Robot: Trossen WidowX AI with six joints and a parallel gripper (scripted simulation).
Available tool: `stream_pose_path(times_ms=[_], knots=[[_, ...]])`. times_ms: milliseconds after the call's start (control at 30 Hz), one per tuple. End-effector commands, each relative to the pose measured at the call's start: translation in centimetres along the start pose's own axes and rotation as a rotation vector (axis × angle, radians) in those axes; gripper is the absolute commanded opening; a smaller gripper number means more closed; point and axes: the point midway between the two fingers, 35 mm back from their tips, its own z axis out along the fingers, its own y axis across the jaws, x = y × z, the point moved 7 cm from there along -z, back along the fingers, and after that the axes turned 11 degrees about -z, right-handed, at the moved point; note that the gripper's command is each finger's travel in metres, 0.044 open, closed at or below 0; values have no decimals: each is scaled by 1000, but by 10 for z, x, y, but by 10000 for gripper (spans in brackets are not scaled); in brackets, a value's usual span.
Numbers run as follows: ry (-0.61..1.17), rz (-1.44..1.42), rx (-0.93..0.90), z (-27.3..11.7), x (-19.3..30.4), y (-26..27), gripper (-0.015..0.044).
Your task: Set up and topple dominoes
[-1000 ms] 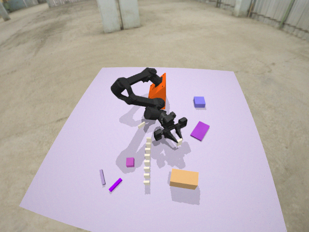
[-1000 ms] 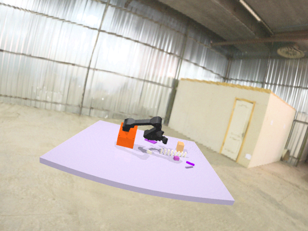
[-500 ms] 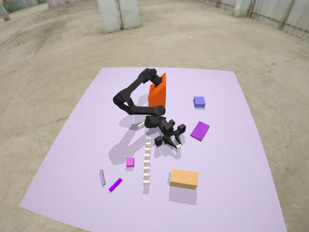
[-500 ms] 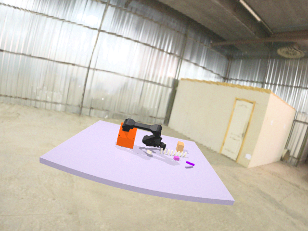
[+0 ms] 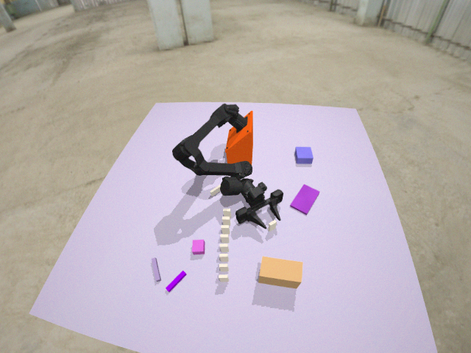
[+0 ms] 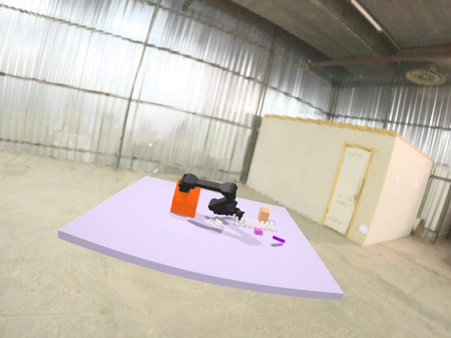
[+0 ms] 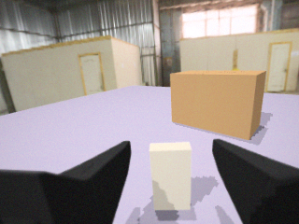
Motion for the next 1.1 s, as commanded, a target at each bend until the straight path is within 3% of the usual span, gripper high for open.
stream_pose_path(times_ms=[0,100,200,333,633,1067], knots=[[-7,-7,0,0,0,0,370],[-7,-7,0,0,0,0,440],[-7,-7,0,0,-3,-1,440],[-10,-5,-1,-1,-46,-9,440],[15,24,-22,8,-50,-10,440],[571,297,-266,113,-87,9,440]])
